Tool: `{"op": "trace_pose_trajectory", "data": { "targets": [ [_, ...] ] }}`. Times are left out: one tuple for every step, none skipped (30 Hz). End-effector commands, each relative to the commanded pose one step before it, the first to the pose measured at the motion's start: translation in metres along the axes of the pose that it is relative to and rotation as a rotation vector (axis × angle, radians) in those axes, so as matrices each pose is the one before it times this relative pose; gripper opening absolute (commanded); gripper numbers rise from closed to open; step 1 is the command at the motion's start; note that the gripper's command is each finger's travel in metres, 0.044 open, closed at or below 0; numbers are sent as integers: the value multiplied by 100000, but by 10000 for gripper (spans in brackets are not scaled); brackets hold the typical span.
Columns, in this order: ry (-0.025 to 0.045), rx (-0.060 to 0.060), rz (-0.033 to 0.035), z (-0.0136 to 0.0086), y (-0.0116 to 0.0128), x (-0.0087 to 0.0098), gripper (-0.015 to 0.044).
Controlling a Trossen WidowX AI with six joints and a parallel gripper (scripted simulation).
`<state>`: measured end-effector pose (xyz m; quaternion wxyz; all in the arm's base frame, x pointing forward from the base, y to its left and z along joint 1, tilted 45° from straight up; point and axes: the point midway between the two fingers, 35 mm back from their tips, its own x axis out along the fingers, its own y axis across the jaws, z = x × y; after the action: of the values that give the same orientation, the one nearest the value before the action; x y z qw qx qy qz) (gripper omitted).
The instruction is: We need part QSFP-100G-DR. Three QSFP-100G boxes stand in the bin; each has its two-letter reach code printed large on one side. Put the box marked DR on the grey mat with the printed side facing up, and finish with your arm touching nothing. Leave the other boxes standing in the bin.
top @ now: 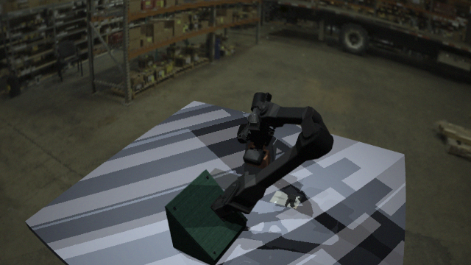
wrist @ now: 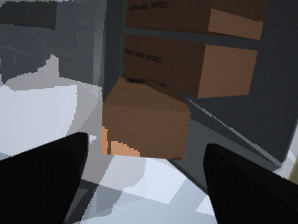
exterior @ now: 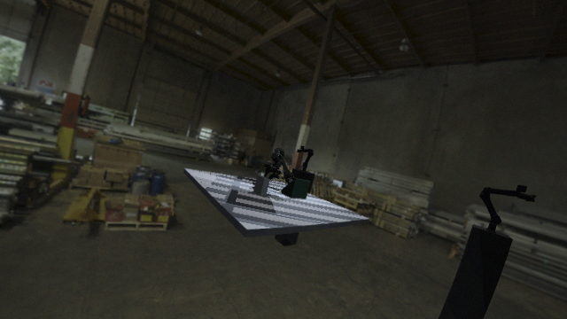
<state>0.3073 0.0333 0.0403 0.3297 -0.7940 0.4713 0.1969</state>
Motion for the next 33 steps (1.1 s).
{"op": "trace_pose_trajectory", "data": {
  "targets": [
    [-352,-311,194,44,47,603,242],
    [14,1,-9,-6,1,162,242],
    [16,1,-11,-7,2,162,242],
    [19,0,-12,-8,3,161,242],
    [21,0,-13,-9,4,161,242],
    [24,-1,-14,-10,4,161,242],
    [26,-1,-16,-11,5,161,242],
    [29,-2,-17,-12,6,160,242],
    [31,-3,-18,-13,7,160,242],
    [34,-3,-19,-15,8,159,242],
    [29,-3,-16,-12,7,128,242],
    [18,-2,-10,-8,4,77,242],
    [6,-1,-3,-3,1,26,242],
    [388,344,-34,-47,-36,-248,235],
    [0,0,0,0,0,0,228],
    [0,0,0,0,0,0,222],
    [0,0,0,0,0,0,215],
    [0,0,0,0,0,0,208],
    [0,0,0,0,0,0,202],
    [0,0,0,0,0,0,195],
    [0,0,0,0,0,0,188],
    [0,0,0,0,0,0,182],
    [0,0,0,0,0,0,175],
    [0,0,0,0,0,0,168],
    [0,0,0,0,0,0,162],
    [0,0,0,0,0,0,158],
    [0,0,0,0,0,0,158],
    [0,0,0,0,0,0,158],
    [0,0,0,0,0,0,158],
    [0,0,0,0,0,0,158],
    [0,0,0,0,0,0,158],
    [0,0,0,0,0,0,158],
    [0,0,0,0,0,0,158]
  ]
}}
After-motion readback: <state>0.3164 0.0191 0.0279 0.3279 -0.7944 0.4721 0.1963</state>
